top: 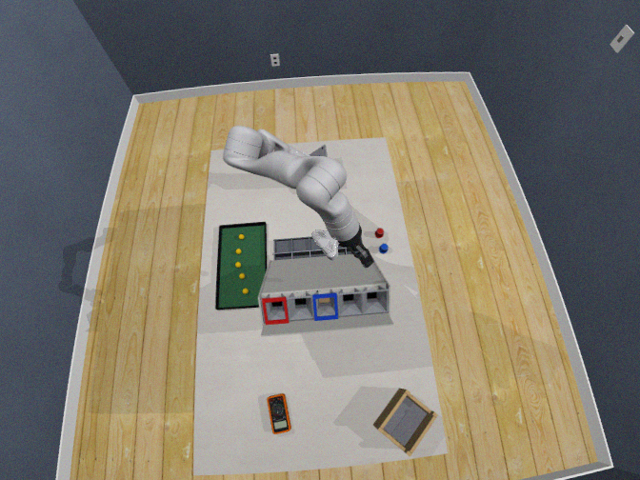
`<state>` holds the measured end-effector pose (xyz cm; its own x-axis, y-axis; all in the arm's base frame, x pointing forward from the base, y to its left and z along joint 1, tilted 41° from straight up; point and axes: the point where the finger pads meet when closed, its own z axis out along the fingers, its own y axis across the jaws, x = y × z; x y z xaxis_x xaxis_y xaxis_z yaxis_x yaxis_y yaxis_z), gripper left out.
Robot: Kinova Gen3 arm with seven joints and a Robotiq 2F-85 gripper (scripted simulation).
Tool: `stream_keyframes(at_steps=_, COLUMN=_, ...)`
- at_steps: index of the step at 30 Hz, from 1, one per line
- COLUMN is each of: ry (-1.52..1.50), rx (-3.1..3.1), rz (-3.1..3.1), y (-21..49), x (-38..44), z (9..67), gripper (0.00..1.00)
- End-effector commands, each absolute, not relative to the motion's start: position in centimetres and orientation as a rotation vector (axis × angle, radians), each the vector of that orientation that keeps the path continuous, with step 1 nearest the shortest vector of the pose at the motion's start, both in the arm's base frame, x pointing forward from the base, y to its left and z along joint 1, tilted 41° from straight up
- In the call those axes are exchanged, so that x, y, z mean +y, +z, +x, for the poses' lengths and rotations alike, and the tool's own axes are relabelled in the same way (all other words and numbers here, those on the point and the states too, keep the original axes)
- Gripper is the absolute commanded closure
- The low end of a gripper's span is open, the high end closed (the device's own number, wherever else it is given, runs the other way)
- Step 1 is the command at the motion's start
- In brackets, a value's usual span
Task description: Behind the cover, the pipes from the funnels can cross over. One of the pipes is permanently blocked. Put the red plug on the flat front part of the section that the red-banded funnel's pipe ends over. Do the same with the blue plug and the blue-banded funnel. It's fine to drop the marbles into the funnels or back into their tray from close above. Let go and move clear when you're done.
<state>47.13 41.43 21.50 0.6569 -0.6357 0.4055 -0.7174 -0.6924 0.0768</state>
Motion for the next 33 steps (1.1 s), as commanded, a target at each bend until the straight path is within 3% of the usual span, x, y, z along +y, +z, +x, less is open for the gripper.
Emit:
stream_keyframes(at_steps=1, ry=0.510, rx=-1.077, rz=2.642, y=21.3, x=41.7, z=46.8, gripper=0.00)
stream_keyframes(at_steps=2, ry=0.519, rx=-1.098, rz=2.647, y=23.9, x=43.9, z=46.3, gripper=0.00)
stream_keyframes(at_steps=18, ry=0.519, rx=-1.098, rz=2.647, y=23.9, x=43.9, z=46.3, gripper=0.00)
stream_keyframes(at_steps=19, ry=0.515, rx=-1.113, rz=2.655, y=26.4, x=39.9, z=41.3, gripper=0.00)
stream_keyframes(at_steps=33, ry=0.515, rx=-1.113, rz=2.655, y=29.2, x=35.0, z=35.6, gripper=0.00)
